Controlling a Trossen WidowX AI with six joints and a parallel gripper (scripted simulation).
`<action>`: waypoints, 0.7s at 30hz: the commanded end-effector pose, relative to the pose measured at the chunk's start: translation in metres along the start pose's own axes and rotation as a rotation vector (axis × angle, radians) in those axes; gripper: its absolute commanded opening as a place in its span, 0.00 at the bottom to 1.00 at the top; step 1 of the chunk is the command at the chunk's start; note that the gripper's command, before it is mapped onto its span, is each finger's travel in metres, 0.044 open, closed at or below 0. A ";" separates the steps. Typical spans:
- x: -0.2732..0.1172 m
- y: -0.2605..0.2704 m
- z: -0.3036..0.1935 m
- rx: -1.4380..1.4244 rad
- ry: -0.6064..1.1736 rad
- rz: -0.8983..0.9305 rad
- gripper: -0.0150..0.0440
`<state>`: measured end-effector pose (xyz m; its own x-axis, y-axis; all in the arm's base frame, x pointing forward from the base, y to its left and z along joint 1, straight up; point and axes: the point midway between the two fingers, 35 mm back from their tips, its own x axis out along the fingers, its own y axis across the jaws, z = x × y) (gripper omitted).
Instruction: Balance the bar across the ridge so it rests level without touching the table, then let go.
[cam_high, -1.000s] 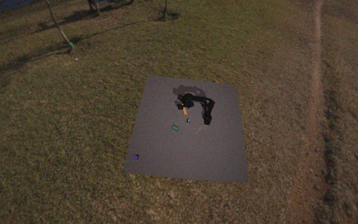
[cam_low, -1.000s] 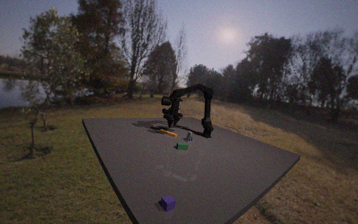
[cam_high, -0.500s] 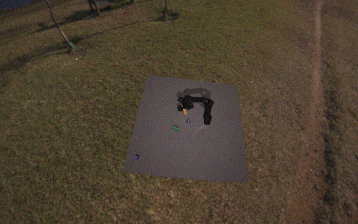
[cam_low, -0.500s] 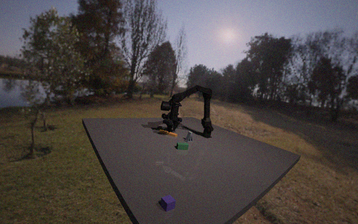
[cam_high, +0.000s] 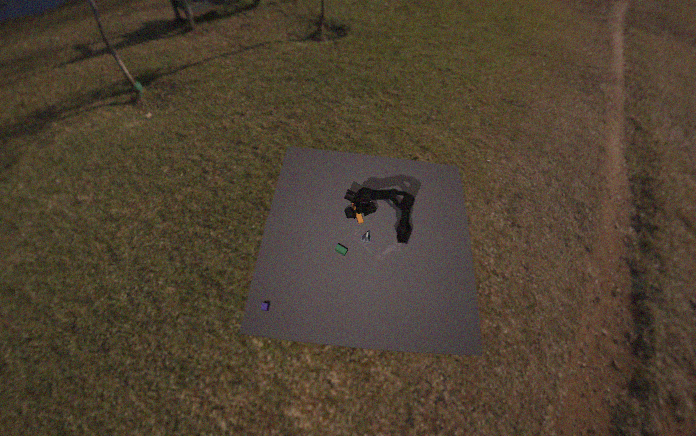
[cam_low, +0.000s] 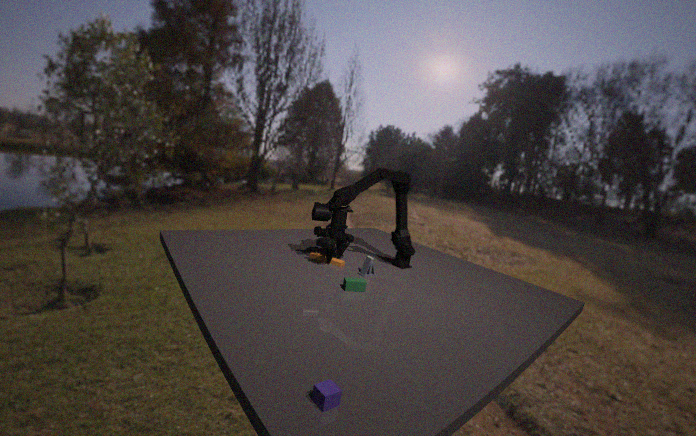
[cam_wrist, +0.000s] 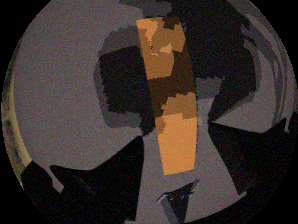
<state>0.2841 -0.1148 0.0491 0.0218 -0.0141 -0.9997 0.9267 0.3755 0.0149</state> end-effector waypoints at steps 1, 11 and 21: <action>0.001 0.001 0.000 0.006 0.002 0.005 0.79; 0.001 0.000 0.000 0.000 0.000 0.000 0.65; 0.001 0.000 0.000 0.000 0.000 0.000 0.44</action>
<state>0.2841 -0.1148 0.0482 0.0221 -0.0140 -0.9997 0.9267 0.3754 0.0153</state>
